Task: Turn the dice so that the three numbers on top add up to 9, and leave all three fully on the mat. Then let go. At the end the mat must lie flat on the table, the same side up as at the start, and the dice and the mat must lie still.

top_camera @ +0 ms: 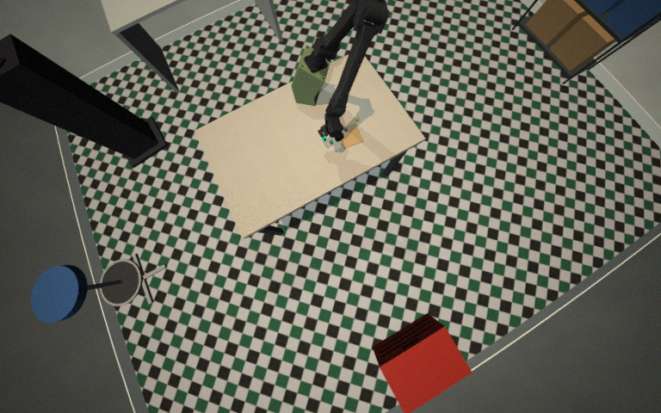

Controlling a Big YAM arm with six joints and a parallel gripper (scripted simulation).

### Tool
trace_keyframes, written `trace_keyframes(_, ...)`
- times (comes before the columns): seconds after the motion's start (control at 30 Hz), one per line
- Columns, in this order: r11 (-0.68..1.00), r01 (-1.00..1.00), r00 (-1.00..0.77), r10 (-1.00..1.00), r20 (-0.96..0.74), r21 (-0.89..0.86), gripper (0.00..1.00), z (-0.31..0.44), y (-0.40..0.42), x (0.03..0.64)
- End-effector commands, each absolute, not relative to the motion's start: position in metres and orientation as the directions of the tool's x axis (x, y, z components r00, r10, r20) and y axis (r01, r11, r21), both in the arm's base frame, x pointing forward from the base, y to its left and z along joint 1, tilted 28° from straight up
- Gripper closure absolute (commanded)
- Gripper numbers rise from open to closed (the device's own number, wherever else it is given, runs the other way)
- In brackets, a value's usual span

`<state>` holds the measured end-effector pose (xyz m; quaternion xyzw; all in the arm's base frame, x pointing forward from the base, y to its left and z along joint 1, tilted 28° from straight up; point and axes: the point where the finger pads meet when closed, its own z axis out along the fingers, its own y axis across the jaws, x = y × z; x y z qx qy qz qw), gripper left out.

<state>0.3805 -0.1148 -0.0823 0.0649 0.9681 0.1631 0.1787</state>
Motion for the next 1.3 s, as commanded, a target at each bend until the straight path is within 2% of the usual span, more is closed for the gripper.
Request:
trace_keyframes(0.0, 0.954, -0.051, -0.924, 0.067, -0.377, 0.295, 0.0, -0.0759, -0.1171, 0.3889)
trace_keyframes(0.13, 0.955, -0.056, -0.922, 0.063, -0.383, 0.29, 0.0, -0.074, -0.1174, 0.3902)
trace_keyframes(0.17, 0.956, -0.047, -0.921, 0.07, -0.382, 0.29, 0.7, -0.0743, -0.1203, 0.3887)
trace_keyframes(1.27, 0.956, -0.047, -0.921, 0.07, -0.382, 0.29, 0.7, -0.0743, -0.1203, 0.3887)
